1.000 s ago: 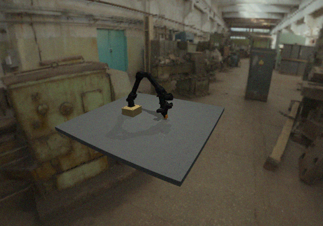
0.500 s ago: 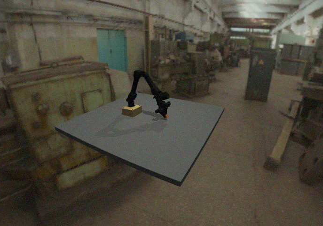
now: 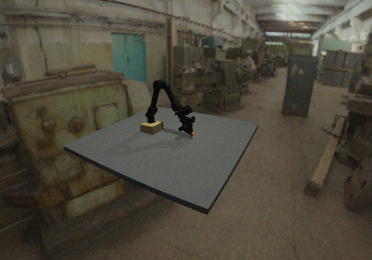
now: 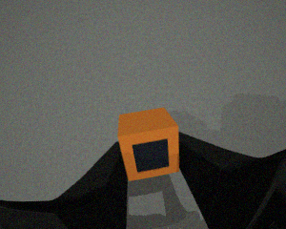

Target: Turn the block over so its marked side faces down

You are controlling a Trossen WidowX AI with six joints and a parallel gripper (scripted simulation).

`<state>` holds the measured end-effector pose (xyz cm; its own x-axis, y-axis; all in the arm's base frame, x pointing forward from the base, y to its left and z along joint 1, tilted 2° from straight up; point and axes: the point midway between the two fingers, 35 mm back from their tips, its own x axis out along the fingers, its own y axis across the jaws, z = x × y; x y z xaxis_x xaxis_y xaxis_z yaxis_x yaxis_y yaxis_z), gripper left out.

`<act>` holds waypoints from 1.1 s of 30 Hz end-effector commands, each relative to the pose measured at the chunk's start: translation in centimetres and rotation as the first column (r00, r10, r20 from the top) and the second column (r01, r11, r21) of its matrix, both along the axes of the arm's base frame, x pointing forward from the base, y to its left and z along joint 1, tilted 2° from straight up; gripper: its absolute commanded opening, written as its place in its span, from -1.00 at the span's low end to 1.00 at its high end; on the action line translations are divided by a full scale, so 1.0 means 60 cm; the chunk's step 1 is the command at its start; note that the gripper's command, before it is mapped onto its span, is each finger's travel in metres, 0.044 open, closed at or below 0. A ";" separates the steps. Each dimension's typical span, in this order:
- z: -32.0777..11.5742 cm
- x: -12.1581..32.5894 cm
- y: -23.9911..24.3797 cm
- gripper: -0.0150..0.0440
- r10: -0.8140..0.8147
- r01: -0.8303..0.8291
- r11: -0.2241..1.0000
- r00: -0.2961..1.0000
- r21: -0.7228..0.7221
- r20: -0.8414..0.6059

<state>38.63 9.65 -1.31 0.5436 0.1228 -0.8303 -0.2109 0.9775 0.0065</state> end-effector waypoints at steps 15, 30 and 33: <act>-0.045 0.004 0.000 -0.49 -0.013 0.001 0.999 0.971 0.049 0.240; -0.041 -0.018 -0.005 -0.49 -0.029 -0.010 0.996 0.906 0.090 0.421; -0.039 -0.018 -0.005 -0.49 -0.030 -0.011 0.996 0.903 0.092 0.430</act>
<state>37.58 9.41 -3.84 0.8361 0.1813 -0.5178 -0.2064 0.9784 0.0093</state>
